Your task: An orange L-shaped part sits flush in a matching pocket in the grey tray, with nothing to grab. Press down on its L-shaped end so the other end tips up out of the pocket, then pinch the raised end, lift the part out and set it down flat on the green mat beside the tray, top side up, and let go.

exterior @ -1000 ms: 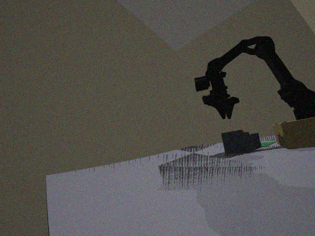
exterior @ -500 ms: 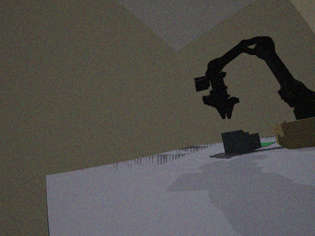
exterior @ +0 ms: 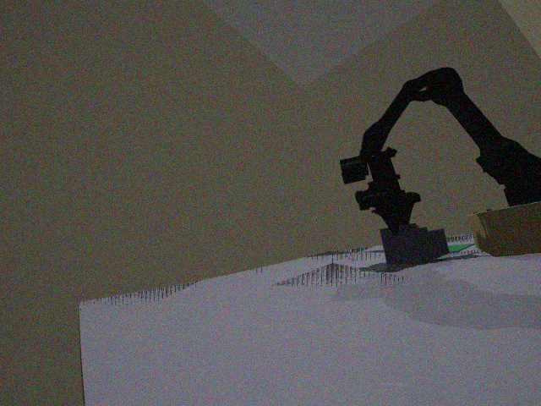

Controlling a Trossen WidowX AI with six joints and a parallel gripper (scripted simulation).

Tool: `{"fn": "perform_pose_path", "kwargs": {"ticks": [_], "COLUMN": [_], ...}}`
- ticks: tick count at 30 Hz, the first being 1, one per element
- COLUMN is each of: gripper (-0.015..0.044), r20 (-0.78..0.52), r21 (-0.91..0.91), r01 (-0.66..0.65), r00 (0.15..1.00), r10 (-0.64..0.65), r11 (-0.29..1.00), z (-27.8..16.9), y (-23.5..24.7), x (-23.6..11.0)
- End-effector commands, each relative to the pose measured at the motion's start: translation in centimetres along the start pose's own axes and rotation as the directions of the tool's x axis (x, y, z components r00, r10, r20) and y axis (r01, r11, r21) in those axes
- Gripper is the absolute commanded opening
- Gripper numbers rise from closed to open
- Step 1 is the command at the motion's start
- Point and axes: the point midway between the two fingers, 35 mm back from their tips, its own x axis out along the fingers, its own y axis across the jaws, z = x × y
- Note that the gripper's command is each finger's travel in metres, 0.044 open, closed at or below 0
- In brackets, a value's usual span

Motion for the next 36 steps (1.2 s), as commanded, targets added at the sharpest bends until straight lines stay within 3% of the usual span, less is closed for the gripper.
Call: {"fn": "perform_pose_path", "kwargs": {"ticks": [1,23,36], "gripper": [0.0180,0.0180,0.0180], "r20": [0.019,0.018,0.018], "r21": [-0.004,-0.004,-0.004], "r01": [-0.014,-0.014,-0.014], "r00": [1.000,1.000,1.000], "r10": [0.014,0.014,0.014], "r11": [1.000,1.000,1.000], "z": [0.3,0.4,0.4], "y": [0.3,0.3,0.3], "x": [0.0,3.5,3.6]}}
